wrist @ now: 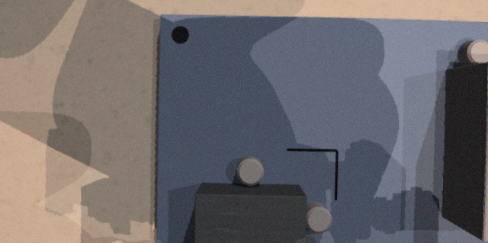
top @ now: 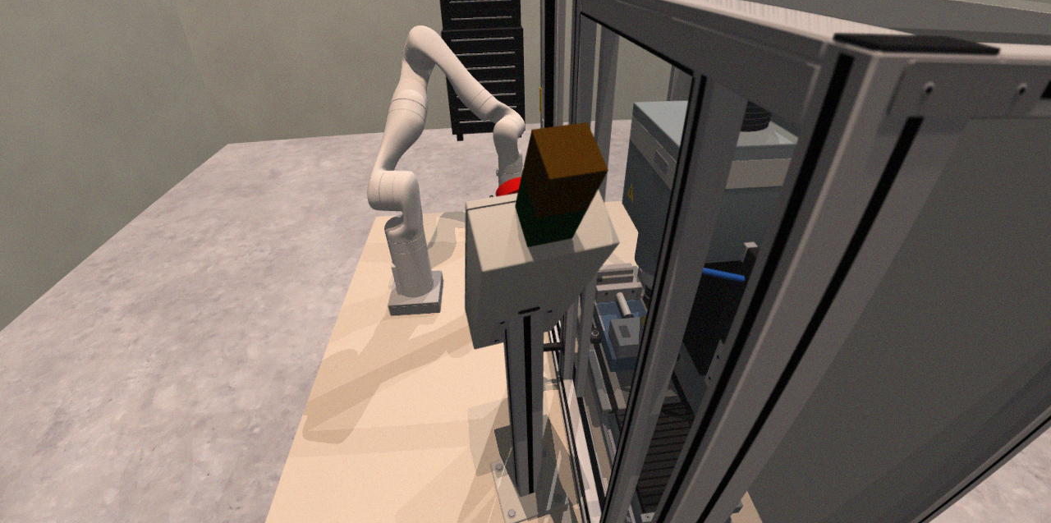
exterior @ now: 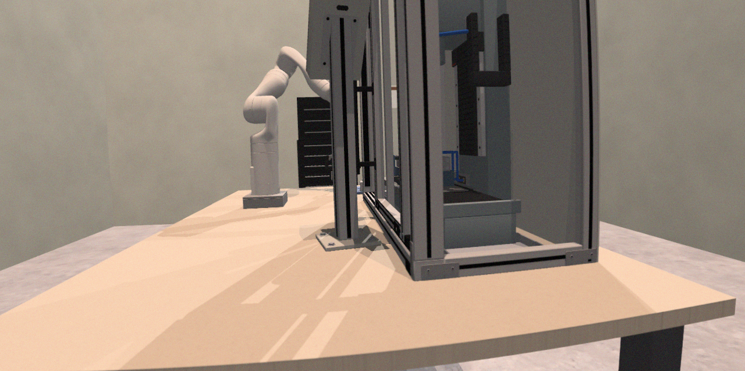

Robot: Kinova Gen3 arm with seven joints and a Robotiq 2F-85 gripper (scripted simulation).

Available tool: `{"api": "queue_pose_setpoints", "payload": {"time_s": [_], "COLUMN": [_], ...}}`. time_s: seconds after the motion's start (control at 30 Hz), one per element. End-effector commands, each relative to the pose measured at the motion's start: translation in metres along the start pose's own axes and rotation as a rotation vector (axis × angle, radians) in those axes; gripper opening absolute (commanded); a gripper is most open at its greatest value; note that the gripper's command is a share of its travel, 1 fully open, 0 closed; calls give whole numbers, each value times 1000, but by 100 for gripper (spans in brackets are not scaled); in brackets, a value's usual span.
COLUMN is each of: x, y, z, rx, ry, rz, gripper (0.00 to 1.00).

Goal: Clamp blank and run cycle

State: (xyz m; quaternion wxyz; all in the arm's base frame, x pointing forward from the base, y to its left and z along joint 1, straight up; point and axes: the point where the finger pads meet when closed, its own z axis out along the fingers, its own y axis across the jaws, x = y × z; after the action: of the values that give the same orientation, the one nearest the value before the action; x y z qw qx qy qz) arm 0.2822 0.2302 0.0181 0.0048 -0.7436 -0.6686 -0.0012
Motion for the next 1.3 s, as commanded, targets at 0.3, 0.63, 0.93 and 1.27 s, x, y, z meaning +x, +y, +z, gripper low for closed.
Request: {"api": "queue_pose_setpoints", "payload": {"time_s": [0.3, 0.63, 0.93, 1.27], "x": [-4, -1, -1, -1], "y": [3, 1, 1, 1], "z": [2, 4, 5, 8], "rx": [-7, -5, -7, -7], "ry": [-3, -2, -3, -3], "rz": [-3, -2, -3, -3], "gripper": [100, 100, 100, 100]}}
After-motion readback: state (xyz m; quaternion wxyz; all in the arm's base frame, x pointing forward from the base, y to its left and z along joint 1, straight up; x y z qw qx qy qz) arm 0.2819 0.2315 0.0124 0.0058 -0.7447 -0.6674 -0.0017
